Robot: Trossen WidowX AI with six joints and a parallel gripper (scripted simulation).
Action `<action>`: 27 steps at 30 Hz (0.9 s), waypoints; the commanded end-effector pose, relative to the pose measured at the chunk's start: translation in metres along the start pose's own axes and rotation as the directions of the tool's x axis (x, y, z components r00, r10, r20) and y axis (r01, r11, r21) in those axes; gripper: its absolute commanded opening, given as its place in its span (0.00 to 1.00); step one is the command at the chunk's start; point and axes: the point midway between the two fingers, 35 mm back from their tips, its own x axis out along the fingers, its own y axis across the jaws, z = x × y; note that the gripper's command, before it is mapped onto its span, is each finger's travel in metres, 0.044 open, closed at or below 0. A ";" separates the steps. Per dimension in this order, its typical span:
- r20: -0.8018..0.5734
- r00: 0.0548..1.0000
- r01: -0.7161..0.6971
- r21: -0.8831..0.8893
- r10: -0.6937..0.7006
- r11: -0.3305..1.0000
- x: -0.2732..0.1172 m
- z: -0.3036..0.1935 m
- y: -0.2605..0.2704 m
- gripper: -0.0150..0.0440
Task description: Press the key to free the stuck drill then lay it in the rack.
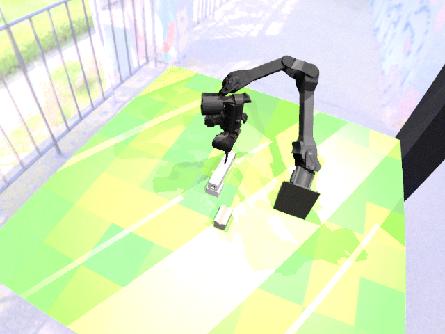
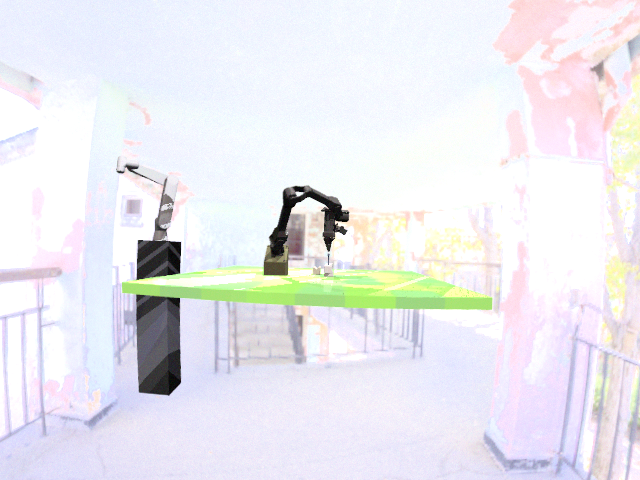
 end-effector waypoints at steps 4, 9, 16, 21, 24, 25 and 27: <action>0.003 1.000 0.007 0.010 -0.007 1.000 0.004 0.000 -0.001 0.25; 0.005 1.000 0.012 0.016 -0.012 1.000 0.013 0.000 0.000 0.25; 0.005 1.000 0.012 0.017 -0.012 1.000 0.015 0.000 0.000 0.25; 0.005 1.000 0.012 0.017 -0.012 1.000 0.018 0.001 0.000 0.25; 0.005 1.000 0.012 0.017 -0.012 1.000 0.019 0.002 0.000 0.25; 0.005 1.000 0.012 0.017 -0.012 1.000 0.019 0.002 0.000 0.25; 0.005 1.000 0.012 0.017 -0.012 1.000 0.020 0.001 0.000 0.25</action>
